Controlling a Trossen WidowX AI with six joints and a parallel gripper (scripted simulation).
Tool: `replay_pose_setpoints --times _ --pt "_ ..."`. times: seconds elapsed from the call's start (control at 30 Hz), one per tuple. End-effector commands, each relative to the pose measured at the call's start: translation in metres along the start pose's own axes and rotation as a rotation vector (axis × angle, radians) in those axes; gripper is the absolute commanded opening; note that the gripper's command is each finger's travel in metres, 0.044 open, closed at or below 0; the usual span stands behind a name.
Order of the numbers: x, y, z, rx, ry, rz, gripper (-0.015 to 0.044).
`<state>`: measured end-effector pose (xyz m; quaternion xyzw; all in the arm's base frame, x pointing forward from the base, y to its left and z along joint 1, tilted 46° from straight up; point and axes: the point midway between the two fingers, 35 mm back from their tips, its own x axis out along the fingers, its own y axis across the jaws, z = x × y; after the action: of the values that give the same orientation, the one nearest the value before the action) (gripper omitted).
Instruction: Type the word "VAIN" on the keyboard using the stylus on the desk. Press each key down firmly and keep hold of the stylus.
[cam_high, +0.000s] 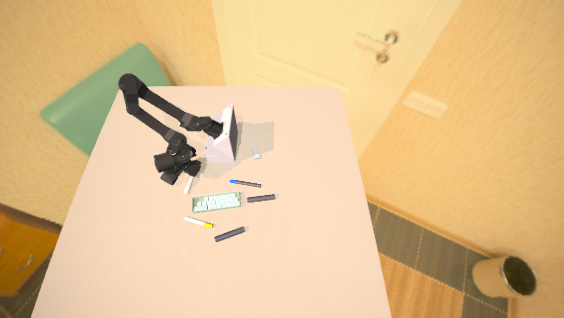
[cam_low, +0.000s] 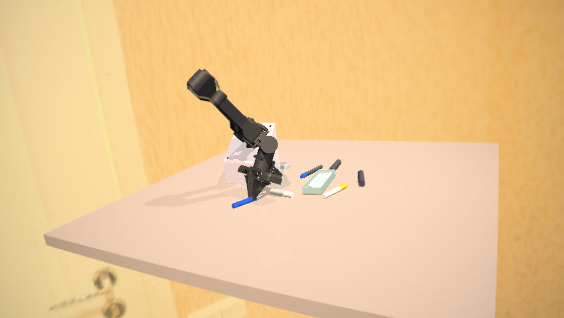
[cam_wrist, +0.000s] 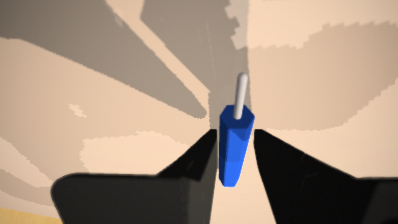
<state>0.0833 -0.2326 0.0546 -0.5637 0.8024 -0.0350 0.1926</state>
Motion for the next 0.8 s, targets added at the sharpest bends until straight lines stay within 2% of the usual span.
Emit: replay_pose_setpoints --times 0.0,0.23,0.6,0.77 --pt "0.000 0.000 0.000 0.001 0.000 0.000 0.0150" --pt "-0.004 -0.001 0.001 0.002 -0.008 0.003 0.0150" --pt "-0.048 -0.001 -0.026 -0.005 -0.007 0.004 0.0150" --pt "-0.051 0.000 -0.030 -0.006 -0.003 0.000 0.0150"
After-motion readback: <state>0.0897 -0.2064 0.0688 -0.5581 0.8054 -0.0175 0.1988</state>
